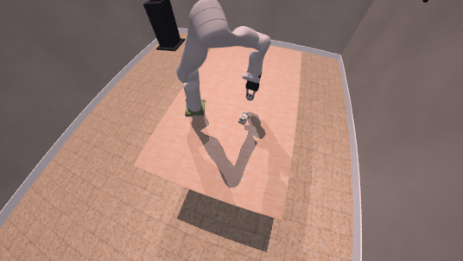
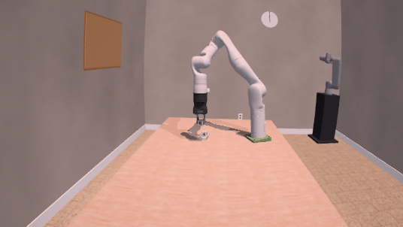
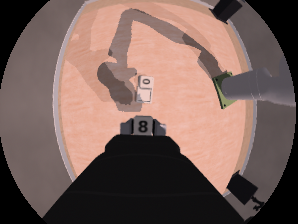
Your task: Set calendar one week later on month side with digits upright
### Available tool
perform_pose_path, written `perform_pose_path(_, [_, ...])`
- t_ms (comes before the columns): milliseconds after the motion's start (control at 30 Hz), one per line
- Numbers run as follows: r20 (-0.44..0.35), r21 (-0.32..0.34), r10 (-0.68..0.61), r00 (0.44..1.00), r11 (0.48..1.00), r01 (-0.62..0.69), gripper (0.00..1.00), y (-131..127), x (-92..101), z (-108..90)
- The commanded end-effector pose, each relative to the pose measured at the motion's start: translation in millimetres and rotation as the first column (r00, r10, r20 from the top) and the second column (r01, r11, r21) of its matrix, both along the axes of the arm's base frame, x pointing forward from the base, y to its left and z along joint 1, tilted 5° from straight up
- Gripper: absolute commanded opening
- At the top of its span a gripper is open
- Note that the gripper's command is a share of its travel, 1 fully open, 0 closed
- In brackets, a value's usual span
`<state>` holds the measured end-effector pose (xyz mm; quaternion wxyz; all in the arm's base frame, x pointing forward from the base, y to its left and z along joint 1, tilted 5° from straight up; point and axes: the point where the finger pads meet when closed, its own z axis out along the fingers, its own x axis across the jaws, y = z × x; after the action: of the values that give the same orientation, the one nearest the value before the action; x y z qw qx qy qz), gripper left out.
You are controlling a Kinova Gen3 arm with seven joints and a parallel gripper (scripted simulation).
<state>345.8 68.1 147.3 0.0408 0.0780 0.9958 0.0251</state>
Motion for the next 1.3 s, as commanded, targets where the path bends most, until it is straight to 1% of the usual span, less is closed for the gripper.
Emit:
perform_pose_path(0, [0.003,-0.01,-0.058,0.998,0.998,0.058,0.6,-43,-5.5,1.6])
perform_pose_path(67, [0.004,-0.011,-0.056,0.998,0.998,0.056,0.6,-56,-10.3,2.3])
perform_pose_path(167, [0.004,-0.011,-0.055,0.998,0.998,0.055,0.6,-63,-13.3,2.7])
perform_pose_path(633, [0.004,-0.011,-0.055,0.998,0.998,0.055,0.6,-63,-13.3,2.6])
perform_pose_path(867, [0.004,-0.011,-0.055,0.998,0.998,0.055,0.6,-63,-13.0,-1.2])
perform_pose_path(1033, [0.004,-0.011,-0.055,0.998,0.998,0.055,0.6,-62,-12.0,-12.2])
perform_pose_path(1267, [0.004,-0.011,-0.055,0.998,0.998,0.055,0.6,-62,-9.9,-34.5])
